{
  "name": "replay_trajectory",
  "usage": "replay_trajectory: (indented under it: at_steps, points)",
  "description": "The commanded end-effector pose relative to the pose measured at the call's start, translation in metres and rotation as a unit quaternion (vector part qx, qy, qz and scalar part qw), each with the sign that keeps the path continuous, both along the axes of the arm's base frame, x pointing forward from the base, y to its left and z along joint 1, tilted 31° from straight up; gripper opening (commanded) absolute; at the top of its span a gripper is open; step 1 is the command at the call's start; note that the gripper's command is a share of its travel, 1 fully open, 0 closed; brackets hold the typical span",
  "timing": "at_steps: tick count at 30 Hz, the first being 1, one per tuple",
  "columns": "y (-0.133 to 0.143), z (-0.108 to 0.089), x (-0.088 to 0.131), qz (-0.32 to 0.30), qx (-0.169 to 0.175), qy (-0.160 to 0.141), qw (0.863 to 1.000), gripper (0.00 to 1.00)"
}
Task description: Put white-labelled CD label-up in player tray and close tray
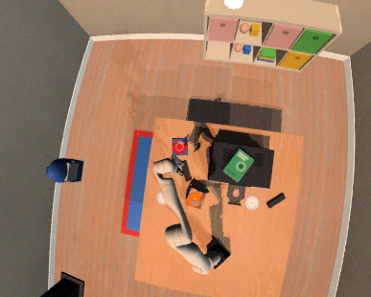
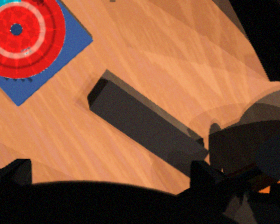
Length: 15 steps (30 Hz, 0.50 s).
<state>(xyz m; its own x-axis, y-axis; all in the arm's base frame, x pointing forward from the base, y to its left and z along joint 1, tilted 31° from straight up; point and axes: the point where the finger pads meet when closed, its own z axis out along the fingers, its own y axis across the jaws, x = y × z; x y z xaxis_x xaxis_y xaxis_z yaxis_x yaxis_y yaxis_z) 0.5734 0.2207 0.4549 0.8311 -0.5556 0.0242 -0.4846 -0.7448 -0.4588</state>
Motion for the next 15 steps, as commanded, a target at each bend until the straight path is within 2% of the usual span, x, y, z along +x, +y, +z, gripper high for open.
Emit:
replay_trajectory:
  at_steps: [1, 8, 15]
  points:
    - [-0.006, -0.001, -0.003, 0.004, -0.001, -0.002, 1.0, 1.0]
    - [-0.016, -0.008, -0.011, 0.025, -0.003, -0.005, 1.0, 1.0]
    - [-0.038, -0.025, -0.032, 0.068, -0.005, -0.013, 0.998, 1.0]
